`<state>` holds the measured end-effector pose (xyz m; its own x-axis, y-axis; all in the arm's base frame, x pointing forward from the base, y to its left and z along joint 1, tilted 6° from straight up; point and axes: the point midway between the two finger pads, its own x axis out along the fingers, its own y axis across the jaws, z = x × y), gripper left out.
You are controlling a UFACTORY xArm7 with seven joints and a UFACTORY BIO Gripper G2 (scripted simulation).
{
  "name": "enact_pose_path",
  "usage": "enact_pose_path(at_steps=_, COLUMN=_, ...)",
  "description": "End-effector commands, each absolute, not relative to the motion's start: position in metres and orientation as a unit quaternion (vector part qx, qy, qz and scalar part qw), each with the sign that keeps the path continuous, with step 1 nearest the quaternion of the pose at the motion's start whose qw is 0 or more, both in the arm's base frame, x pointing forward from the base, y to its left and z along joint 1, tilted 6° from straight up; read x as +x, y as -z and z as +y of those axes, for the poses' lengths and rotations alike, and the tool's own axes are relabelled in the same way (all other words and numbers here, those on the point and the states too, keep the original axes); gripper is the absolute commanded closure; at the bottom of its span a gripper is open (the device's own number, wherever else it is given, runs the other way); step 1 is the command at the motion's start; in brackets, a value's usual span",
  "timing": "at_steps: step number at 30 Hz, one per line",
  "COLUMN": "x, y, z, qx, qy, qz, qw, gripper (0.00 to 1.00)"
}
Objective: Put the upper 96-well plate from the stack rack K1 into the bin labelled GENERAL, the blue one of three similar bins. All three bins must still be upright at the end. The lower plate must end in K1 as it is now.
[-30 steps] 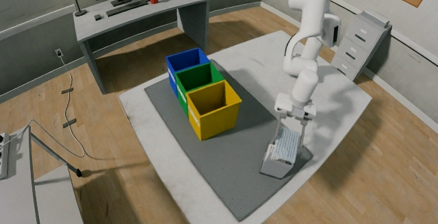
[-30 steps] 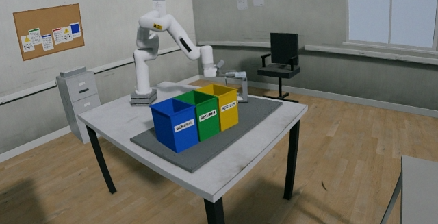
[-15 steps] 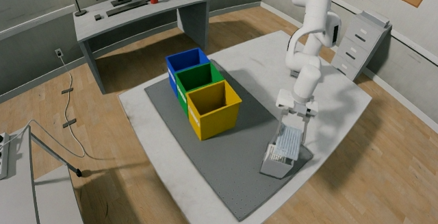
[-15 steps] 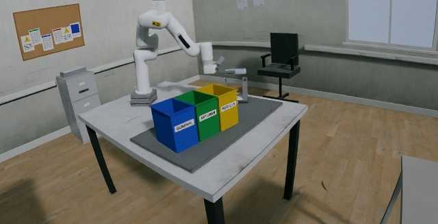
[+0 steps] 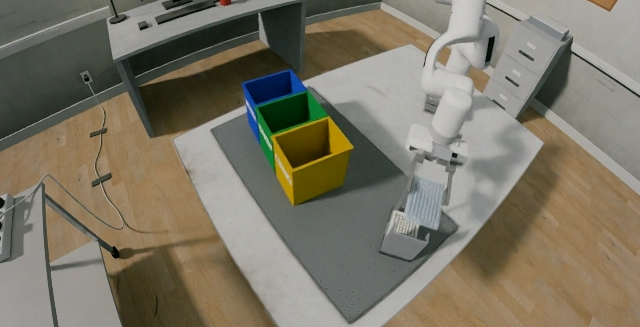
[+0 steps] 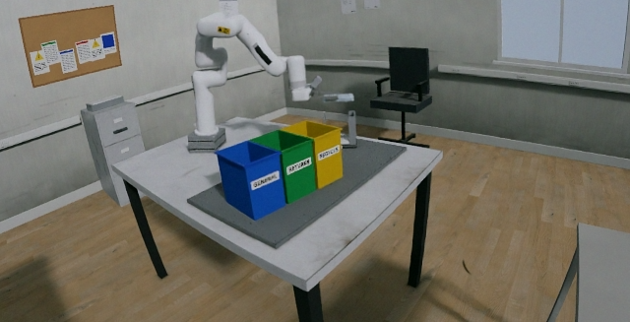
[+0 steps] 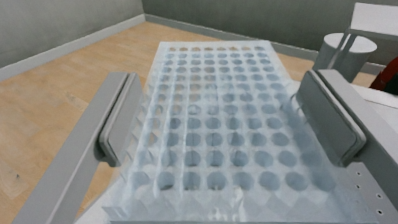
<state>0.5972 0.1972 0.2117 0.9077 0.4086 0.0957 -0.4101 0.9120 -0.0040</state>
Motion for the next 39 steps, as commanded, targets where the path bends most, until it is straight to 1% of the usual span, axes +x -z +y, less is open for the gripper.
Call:
enact_pose_path(at_steps=1, x=0.597, y=-0.222, z=0.197, qx=0.008, qy=-0.21, qz=-0.048, qw=0.977, gripper=1.0)
enact_pose_path(at_steps=17, x=0.597, y=-0.223, z=0.197, qx=0.008, qy=-0.21, qz=-0.048, qw=0.977, gripper=1.0)
enact_pose_path(at_steps=23, x=0.596, y=-0.221, z=0.177, qx=0.013, qy=-0.111, qz=-0.047, qw=0.993, gripper=1.0)
enact_pose_path(at_steps=25, x=0.596, y=-0.221, z=0.177, qx=0.013, qy=-0.111, qz=-0.047, qw=0.993, gripper=1.0)
enact_pose_path(at_steps=29, x=0.596, y=-0.221, z=0.164, qx=0.016, qy=-0.045, qz=-0.046, qw=0.998, gripper=1.0)
enact_pose_path(at_steps=39, x=0.595, y=-0.218, z=0.13, qx=0.024, qy=0.121, qz=-0.043, qw=0.991, gripper=1.0)
